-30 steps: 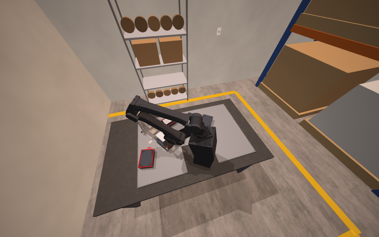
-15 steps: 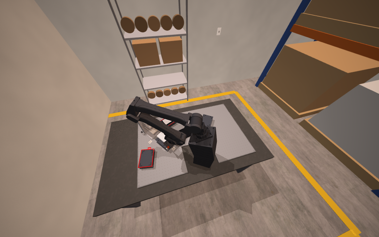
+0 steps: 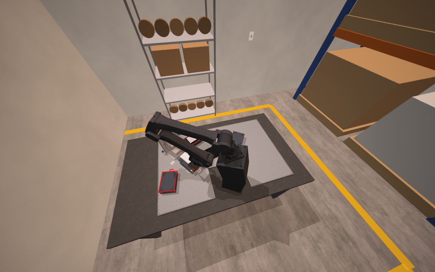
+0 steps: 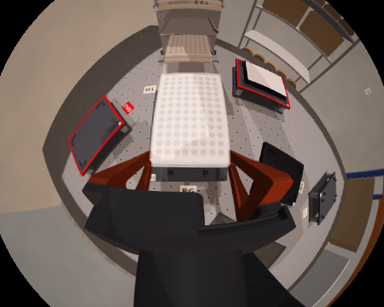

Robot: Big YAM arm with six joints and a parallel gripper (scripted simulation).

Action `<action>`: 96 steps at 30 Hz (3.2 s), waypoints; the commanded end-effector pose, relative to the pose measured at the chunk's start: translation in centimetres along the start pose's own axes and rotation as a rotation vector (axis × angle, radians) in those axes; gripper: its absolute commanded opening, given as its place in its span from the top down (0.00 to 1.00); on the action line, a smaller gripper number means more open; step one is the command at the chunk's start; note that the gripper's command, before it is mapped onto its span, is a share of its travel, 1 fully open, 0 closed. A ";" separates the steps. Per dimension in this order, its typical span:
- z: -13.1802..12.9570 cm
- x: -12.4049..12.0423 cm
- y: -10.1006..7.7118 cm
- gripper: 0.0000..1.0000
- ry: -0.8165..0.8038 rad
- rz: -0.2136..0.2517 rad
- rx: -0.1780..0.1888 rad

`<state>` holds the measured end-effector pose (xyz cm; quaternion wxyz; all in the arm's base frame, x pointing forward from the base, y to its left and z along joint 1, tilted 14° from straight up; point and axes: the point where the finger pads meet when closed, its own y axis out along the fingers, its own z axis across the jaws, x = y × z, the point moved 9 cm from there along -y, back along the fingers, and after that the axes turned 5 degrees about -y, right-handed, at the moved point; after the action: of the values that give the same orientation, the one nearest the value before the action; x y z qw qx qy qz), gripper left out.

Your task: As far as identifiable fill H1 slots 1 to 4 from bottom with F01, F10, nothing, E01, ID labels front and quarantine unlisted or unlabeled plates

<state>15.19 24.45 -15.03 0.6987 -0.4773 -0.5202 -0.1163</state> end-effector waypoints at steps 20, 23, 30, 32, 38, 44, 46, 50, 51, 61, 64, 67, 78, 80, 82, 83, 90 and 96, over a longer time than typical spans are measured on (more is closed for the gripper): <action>0.1 -0.9 0.6 0.14 0.008 0.004 0.002; 0.0 -1.2 0.6 0.14 0.004 0.013 0.000; 0.1 -1.3 0.9 0.14 0.006 0.008 0.001; 0.0 -1.5 0.8 0.14 0.004 0.013 -0.001; 0.2 -1.4 1.2 0.14 0.008 0.003 0.001; 0.1 -1.8 1.3 0.14 0.005 0.012 -0.001; 0.0 -1.7 1.1 0.14 0.004 0.012 -0.001; 0.0 -2.1 1.3 0.14 0.003 0.017 -0.003; 0.0 -2.2 1.3 0.14 0.002 0.018 -0.003; 0.0 -2.4 1.7 0.14 0.003 0.016 -0.003; 0.1 -2.5 1.9 0.14 0.004 0.012 -0.003; -0.1 -2.7 1.7 0.14 0.001 0.020 -0.005; 0.1 -2.9 2.3 0.14 0.004 0.014 -0.005; -0.2 -3.2 1.8 0.14 -0.002 0.027 -0.009; 0.1 -3.1 2.5 0.14 0.004 0.013 -0.005; 0.1 -3.1 2.5 0.14 0.004 0.013 -0.005; 0.1 -3.3 2.8 0.14 0.004 0.012 -0.006; 0.0 -3.6 2.7 0.14 0.002 0.018 -0.009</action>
<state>15.57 25.33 -19.17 0.6993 -0.4772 -0.5199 -0.1138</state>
